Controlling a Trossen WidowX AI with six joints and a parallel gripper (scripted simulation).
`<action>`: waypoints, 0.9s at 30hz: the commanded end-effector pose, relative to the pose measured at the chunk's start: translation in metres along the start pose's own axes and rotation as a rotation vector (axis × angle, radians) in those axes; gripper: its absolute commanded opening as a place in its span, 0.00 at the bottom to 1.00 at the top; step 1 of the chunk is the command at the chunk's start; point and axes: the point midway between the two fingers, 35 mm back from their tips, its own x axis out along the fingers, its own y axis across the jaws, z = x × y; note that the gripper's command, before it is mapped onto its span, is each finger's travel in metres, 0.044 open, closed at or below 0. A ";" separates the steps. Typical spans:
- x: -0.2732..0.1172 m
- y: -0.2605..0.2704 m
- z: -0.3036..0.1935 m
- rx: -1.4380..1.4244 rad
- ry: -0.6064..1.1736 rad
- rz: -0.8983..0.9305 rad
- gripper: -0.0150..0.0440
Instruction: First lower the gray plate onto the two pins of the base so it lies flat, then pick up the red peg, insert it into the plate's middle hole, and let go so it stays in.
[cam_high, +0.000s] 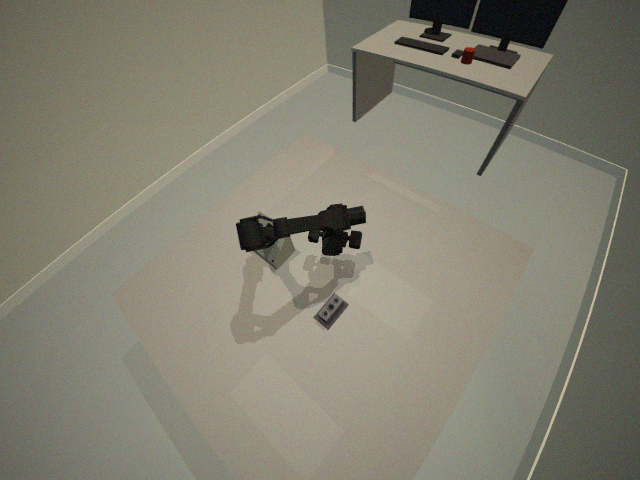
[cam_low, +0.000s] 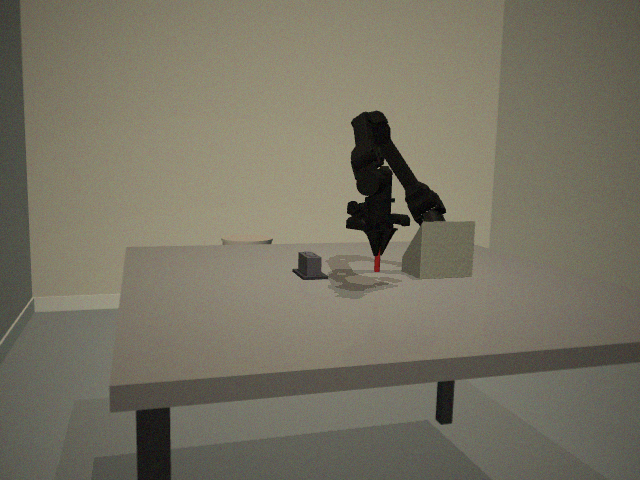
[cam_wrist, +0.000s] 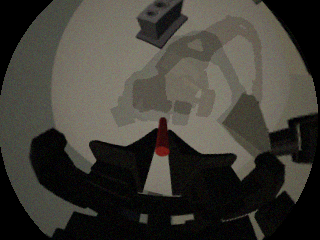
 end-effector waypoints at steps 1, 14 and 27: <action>-0.016 0.002 -0.001 0.004 0.005 0.003 0.25; -0.029 0.004 0.003 -0.005 0.005 0.002 0.25; -0.031 0.015 0.026 -0.021 0.028 0.011 0.25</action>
